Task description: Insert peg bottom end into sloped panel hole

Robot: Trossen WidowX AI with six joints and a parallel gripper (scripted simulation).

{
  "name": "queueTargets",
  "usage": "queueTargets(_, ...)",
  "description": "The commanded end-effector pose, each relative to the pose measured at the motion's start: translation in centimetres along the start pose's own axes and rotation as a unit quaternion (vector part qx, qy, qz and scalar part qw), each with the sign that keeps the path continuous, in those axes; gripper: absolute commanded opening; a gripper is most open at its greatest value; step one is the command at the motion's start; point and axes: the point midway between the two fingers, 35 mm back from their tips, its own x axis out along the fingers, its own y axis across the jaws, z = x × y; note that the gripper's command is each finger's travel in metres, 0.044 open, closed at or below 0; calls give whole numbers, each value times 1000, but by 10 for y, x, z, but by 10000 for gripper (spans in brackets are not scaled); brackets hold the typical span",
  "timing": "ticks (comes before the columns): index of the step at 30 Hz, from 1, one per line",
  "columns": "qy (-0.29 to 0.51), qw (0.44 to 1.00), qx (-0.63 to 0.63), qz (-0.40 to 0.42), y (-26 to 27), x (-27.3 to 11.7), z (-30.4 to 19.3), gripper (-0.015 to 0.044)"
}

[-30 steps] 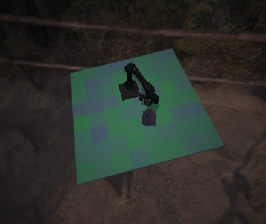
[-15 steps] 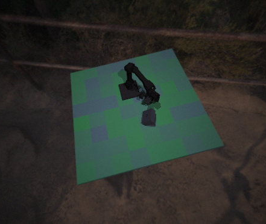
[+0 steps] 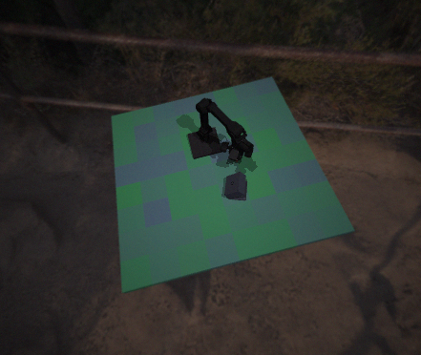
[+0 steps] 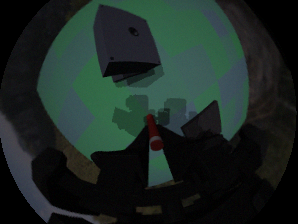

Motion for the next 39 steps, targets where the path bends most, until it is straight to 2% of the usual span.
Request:
queueTargets(1, 1, 1000, 10, 3, -1, -3, 2, 0)
queueTargets(39, 65, 984, 163, 44, -7, -10, 39, 0)
